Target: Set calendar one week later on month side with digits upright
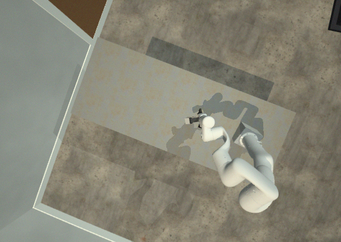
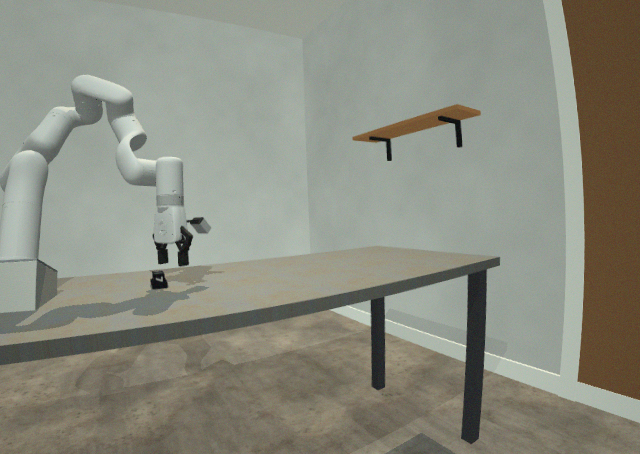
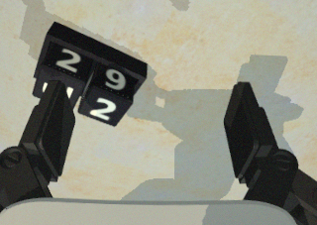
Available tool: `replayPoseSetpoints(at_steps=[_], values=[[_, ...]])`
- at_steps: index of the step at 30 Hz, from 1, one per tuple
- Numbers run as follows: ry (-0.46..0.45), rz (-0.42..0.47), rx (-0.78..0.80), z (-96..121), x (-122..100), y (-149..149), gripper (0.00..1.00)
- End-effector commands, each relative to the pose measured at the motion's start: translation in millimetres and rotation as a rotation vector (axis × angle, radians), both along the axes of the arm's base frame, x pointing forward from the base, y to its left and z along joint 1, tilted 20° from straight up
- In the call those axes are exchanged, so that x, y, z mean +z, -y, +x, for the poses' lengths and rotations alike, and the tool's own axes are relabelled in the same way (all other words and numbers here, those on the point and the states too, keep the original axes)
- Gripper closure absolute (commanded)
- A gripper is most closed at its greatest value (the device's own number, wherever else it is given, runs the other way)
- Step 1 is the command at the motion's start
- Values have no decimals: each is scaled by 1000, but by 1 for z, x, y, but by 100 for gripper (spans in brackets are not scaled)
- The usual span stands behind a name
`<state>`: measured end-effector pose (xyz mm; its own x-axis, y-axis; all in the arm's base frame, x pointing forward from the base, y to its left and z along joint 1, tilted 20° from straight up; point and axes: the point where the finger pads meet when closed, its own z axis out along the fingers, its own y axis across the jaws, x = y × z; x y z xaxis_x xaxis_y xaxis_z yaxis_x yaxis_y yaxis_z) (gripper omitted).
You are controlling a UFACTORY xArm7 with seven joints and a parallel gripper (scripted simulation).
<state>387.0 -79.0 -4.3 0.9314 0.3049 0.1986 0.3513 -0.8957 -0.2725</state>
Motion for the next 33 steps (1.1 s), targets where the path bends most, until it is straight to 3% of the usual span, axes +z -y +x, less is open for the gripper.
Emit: replayPoseSetpoints(at_steps=[1, 28, 33], values=[[3, -1, -2, 1, 1, 1, 0], [3, -1, -3, 1, 1, 1, 0], [-38, 11, -122, -1, 1, 1, 0]])
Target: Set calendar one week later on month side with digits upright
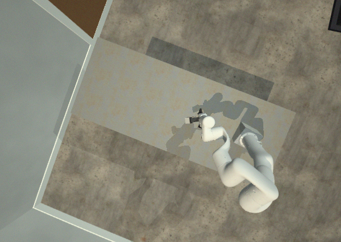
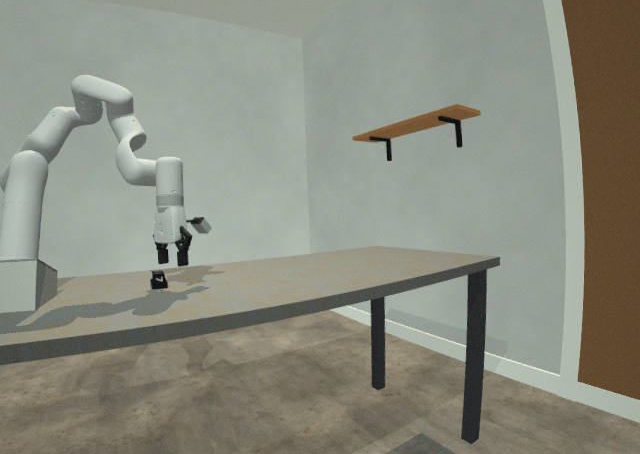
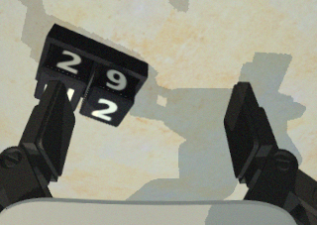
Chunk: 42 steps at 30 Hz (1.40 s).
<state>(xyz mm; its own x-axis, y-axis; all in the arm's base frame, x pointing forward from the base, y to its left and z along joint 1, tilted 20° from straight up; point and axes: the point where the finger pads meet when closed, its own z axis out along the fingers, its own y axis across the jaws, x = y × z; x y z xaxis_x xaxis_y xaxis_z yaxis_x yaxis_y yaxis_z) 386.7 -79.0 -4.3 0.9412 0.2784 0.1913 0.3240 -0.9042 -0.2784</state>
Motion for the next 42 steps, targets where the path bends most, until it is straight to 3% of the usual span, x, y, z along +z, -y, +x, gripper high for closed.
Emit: replayPoseSetpoints(at_steps=[1, 6, 12, 17, 27, 34, 42], values=[[-29, 8, -94, 0, 1, 1, 0], [-73, 21, -221, -6, 0, 2, 0], [-81, 23, -244, -14, -1, 3, 0], [-141, 41, -418, -17, -2, 4, 0], [-165, 49, -490, -29, -3, 5, 0], [-242, 72, -713, -36, -4, 6, 0], [-250, 74, -737, -45, -6, 8, 0]])
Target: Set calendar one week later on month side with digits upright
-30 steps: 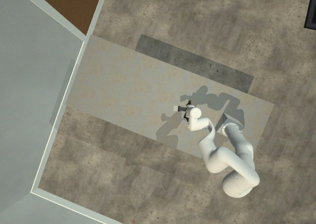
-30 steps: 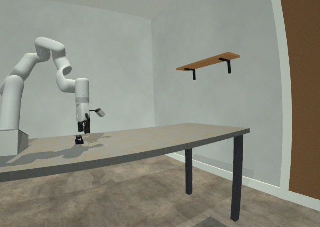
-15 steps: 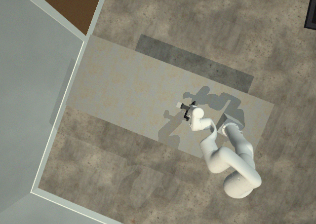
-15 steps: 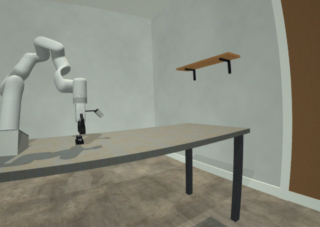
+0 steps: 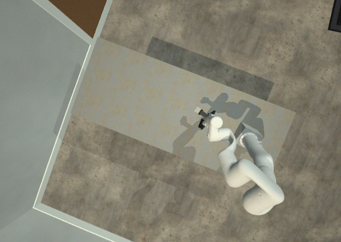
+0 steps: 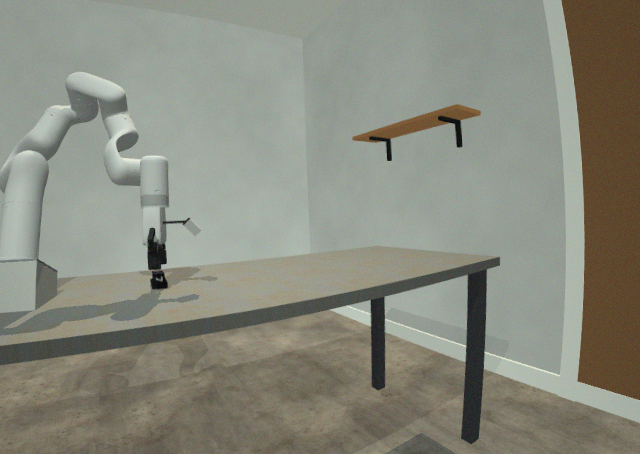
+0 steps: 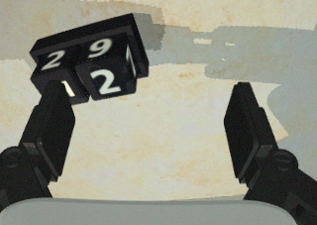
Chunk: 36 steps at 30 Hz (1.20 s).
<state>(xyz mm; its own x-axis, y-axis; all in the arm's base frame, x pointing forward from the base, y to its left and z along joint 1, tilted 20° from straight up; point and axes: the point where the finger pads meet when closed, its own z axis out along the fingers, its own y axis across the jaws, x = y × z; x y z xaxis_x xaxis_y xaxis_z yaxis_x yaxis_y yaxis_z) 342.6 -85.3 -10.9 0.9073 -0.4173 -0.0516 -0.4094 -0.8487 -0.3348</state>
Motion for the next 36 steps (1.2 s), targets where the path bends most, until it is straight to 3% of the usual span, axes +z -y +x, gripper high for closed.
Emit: replayPoseSetpoints(at_steps=[1, 6, 9, 15, 22, 30, 36], values=[[-15, 3, -50, -1, 1, 1, 0], [-77, 21, -231, -4, 0, 2, 0], [-83, 23, -249, -15, -1, 3, 0], [-91, 25, -272, -16, -1, 3, 0], [-168, 49, -495, -22, -2, 4, 0], [-176, 51, -518, -31, -4, 6, 0], [-246, 72, -723, -34, -4, 6, 0]])
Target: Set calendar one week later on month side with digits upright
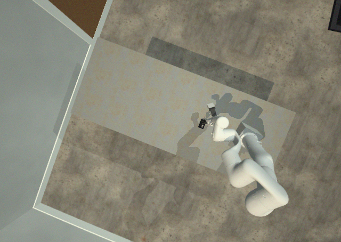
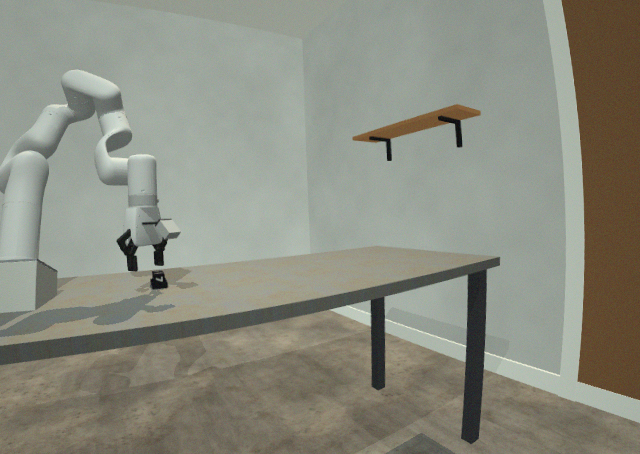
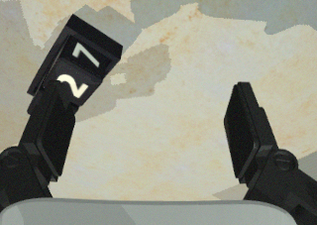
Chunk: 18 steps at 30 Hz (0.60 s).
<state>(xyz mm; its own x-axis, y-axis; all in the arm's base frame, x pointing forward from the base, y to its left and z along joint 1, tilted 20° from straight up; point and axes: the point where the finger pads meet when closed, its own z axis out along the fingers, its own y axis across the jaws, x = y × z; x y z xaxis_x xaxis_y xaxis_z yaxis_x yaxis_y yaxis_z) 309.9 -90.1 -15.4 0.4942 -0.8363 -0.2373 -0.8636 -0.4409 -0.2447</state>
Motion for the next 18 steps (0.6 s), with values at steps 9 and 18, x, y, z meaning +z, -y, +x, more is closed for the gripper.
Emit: replayPoseSetpoints(at_steps=[9, 18], values=[[-53, 12, -150, -13, -1, 3, 0], [-53, 12, -150, -13, -1, 3, 0]])
